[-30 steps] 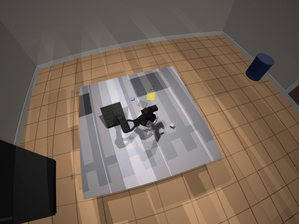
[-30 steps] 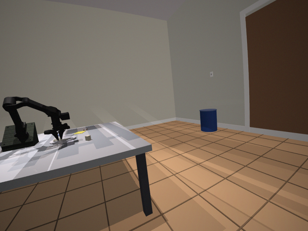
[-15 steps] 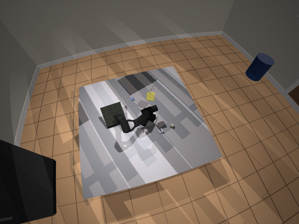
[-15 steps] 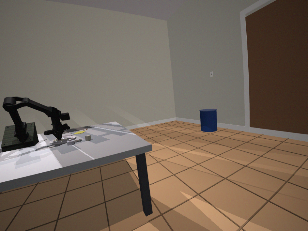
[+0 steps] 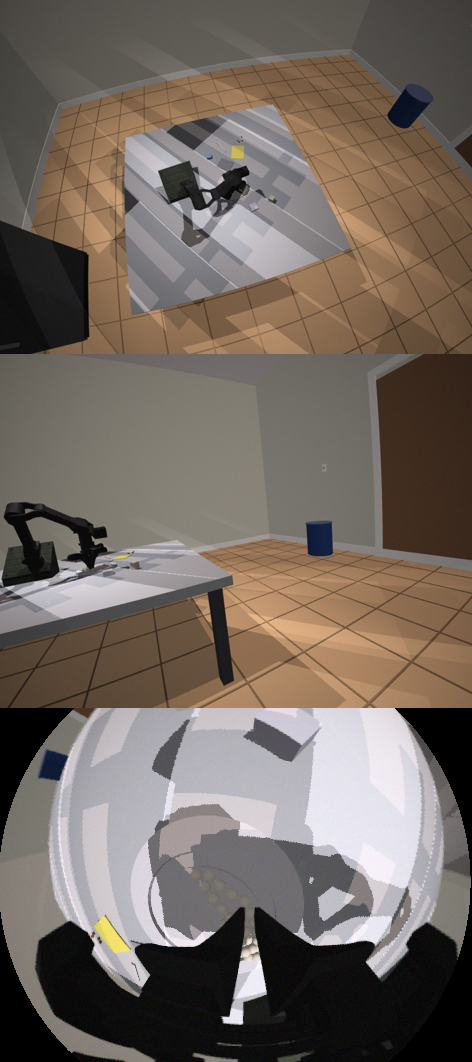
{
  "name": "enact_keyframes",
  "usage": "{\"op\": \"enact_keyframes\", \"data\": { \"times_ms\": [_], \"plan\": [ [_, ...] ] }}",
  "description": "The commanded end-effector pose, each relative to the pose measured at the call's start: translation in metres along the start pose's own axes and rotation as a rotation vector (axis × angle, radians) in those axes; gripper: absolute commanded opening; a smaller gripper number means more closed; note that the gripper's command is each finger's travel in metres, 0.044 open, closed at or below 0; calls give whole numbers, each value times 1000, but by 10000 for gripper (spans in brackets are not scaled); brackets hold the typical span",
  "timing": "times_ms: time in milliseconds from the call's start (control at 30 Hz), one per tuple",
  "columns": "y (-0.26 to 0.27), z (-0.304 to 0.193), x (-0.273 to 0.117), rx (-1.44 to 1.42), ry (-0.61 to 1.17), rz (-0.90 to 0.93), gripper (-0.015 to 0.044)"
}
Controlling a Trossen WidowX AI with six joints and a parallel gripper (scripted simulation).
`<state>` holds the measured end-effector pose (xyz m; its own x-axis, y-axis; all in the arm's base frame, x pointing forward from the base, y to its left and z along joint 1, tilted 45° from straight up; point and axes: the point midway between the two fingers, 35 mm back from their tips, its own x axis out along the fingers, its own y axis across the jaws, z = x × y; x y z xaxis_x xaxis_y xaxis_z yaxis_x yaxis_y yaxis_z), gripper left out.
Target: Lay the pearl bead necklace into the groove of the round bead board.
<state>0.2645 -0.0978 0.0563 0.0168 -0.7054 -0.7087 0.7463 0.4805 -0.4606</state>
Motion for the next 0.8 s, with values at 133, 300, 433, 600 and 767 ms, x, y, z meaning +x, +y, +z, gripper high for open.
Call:
{"op": "enact_keyframes", "data": {
  "times_ms": [133,300,433,600,767],
  "plan": [
    [0,0,0,1,2,2,0],
    [0,-1,-7,-3,2,-1,0],
    [0,-1,-14,-8,1,-3,0],
    [1,-2,-14,-8,1,-3,0],
    [9,-14,-14,-9,4,1,0]
  ]
}}
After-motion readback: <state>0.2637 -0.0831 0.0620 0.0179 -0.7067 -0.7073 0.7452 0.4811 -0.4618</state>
